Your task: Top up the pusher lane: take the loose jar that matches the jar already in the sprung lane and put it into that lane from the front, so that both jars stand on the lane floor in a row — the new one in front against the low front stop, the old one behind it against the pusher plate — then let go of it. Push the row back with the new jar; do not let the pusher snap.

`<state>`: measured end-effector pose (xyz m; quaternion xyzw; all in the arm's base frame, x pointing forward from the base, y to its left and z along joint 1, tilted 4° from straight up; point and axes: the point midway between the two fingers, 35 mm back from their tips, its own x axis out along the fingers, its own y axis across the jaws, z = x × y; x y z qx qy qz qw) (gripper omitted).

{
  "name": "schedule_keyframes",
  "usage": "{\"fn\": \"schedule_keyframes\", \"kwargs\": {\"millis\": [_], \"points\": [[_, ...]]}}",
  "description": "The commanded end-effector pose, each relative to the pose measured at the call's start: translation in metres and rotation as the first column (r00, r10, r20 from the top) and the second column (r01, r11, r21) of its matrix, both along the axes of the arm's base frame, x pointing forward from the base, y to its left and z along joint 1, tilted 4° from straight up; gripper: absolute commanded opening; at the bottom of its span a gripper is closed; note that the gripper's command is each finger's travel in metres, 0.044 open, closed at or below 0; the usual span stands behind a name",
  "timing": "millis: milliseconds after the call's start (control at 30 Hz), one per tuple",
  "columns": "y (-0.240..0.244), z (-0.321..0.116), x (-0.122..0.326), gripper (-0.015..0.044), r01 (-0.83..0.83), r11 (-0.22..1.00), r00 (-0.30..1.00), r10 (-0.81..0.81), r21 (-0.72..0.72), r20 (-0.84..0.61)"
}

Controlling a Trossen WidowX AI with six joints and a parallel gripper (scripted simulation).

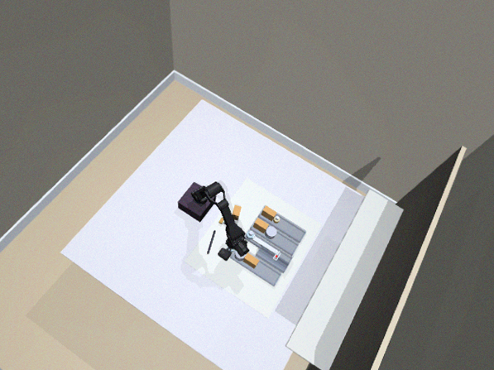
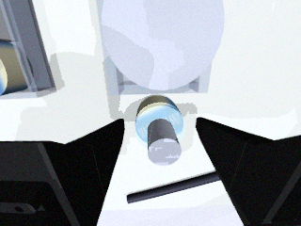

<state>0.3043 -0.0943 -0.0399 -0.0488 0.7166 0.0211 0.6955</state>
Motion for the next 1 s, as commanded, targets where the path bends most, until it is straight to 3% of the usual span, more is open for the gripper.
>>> {"fn": "schedule_keyframes", "kwargs": {"millis": [0, 267, 467, 967], "points": [[0.001, -0.002, -0.001, 0.023, -0.004, 1.0, 1.0, 0.004, 0.007, -0.004], [0.001, -0.002, -0.001, 0.0157, -0.004, 1.0, 1.0, 0.004, 0.007, -0.004], [-0.001, 0.013, 0.001, 0.0, 0.015, 1.0, 1.0, -0.015, 0.007, -0.001], [0.004, 0.08, 0.0, 0.0, 0.003, 1.0, 1.0, -0.003, 0.008, 0.004]]}}
